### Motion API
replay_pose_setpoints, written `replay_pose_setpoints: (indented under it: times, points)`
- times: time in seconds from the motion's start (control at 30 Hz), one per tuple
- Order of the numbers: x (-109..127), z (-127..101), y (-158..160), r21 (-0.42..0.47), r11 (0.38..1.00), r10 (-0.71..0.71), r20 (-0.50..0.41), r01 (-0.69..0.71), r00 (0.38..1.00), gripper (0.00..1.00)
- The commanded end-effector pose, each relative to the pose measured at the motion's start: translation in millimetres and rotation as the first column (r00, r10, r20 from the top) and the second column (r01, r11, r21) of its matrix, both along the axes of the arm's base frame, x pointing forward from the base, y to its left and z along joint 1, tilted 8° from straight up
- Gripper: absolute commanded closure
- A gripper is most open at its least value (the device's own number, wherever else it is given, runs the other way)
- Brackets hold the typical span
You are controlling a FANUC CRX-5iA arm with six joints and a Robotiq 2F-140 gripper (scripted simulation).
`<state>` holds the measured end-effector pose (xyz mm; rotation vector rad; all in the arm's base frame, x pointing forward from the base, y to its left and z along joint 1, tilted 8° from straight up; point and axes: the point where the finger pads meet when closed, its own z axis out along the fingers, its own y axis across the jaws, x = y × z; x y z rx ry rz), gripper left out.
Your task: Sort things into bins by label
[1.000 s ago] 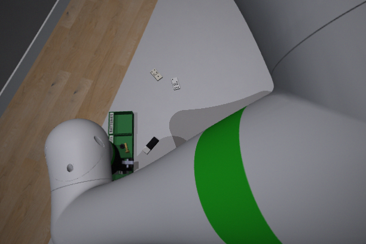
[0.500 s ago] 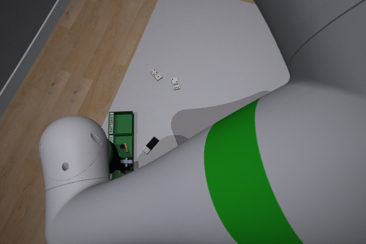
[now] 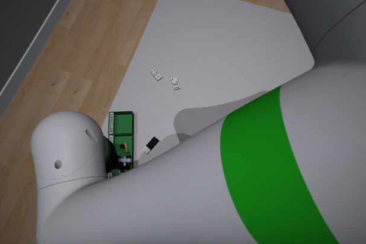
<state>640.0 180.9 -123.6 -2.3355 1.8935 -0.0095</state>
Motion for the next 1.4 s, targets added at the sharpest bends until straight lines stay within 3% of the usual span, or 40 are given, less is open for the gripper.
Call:
replay_pose_setpoints:
  times: [0.0,0.2,0.43,0.5,0.53,0.6,1.37]
  points:
    - [-9.7,-0.3,-13.4,0.008,0.995,-0.099,-0.010,0.099,0.995,0.69]
    - [-39.5,-1.9,-53.5,0.024,0.950,-0.310,-0.039,0.311,0.950,0.69]
    - [-74.2,-3.8,-100.4,0.034,0.839,-0.540,-0.079,0.543,0.838,0.69]
    - [-74.2,-3.8,-100.4,0.034,0.839,-0.540,-0.079,0.543,0.838,0.69]
    - [-77.6,-4.1,-105.0,0.035,0.776,-0.626,-0.089,0.630,0.775,0.69]
    - [-78.3,-4.3,-106.4,0.035,0.745,-0.662,-0.090,0.667,0.744,0.69]
    - [-76.9,-3.9,-104.2,0.035,0.743,-0.664,-0.090,0.669,0.742,0.69]
